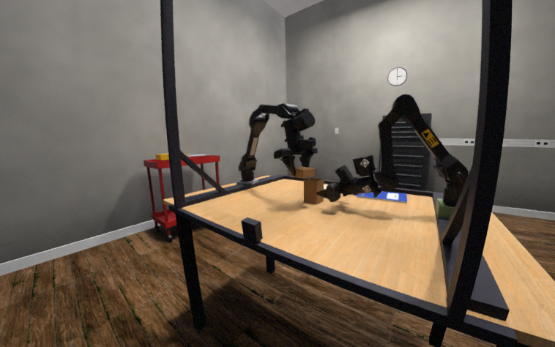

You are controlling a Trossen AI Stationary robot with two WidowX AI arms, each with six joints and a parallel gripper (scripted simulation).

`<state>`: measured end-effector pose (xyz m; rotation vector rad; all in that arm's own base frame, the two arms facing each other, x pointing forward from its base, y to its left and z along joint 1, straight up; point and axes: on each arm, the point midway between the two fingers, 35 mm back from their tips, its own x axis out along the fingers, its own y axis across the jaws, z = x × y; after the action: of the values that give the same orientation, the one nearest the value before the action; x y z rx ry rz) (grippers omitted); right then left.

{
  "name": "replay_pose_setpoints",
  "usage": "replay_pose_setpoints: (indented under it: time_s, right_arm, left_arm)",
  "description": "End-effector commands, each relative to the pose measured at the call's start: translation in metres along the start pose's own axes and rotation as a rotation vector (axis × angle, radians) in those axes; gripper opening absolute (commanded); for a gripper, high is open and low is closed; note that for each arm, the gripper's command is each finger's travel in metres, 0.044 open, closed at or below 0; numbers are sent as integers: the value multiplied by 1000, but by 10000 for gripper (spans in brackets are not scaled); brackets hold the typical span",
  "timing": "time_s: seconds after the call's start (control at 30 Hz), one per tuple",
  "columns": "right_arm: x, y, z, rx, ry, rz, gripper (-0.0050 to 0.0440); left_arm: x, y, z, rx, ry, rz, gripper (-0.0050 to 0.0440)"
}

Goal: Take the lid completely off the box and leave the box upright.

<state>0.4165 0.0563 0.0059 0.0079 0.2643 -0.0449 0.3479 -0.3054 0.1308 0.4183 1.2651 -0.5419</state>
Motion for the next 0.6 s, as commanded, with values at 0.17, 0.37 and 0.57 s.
replay_pose_setpoints:
  time_s: [0.17, 0.37, 0.57]
  right_arm:
    - [-42, 1, 11, 9, -29, 0, 440]
    - [-44, 0, 11, 8, -28, -3, 440]
    - [-43, 0, 11, 8, -29, -2, 440]
  left_arm:
    - [32, -50, 6, 120, -23, -33, -50]
    - [61, -96, 10, 221, -34, -66, -50]
    - [75, -101, 7, 325, -20, -94, -50]
